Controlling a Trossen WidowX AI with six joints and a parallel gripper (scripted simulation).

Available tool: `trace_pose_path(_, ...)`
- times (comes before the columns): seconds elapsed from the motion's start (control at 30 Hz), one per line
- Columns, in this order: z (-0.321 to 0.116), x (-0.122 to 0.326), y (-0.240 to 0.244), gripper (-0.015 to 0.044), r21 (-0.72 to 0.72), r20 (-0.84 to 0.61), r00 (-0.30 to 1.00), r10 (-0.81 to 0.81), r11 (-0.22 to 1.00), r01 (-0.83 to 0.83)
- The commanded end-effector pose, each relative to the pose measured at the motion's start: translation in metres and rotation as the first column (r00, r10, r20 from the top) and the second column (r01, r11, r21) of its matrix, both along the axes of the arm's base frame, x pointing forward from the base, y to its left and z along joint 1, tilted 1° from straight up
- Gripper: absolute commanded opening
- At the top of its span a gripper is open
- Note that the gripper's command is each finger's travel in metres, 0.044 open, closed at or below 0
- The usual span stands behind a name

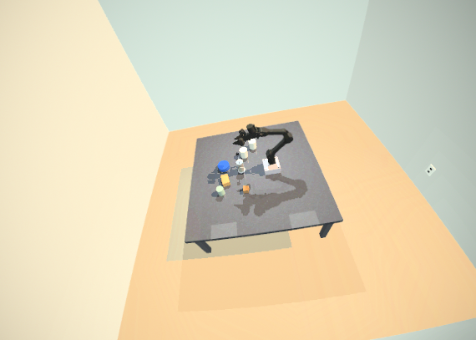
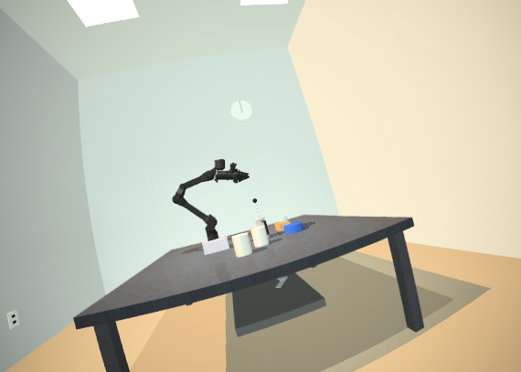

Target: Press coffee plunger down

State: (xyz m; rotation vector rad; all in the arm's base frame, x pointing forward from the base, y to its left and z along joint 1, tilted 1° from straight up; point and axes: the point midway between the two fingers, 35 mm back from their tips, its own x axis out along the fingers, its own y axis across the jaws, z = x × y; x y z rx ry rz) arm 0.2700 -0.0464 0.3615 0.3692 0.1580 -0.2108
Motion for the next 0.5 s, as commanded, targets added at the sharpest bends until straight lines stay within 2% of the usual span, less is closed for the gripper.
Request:
trace_pose_path(0.0,-0.072,-0.026,0.000,0.0440,-0.226,-0.320,0.945,0.065,0.963,-0.143)
trace_pose_path(0.17,-0.087,-0.028,0.000,0.0440,-0.240,-0.346,0.936,0.071,0.957,-0.161)
trace_pose_path(0.37,-0.133,-0.022,0.001,0.0440,-0.240,-0.345,0.935,0.076,0.956,-0.166)
trace_pose_path(0.47,-0.138,-0.022,0.001,0.0440,-0.240,-0.345,0.935,0.076,0.956,-0.166)
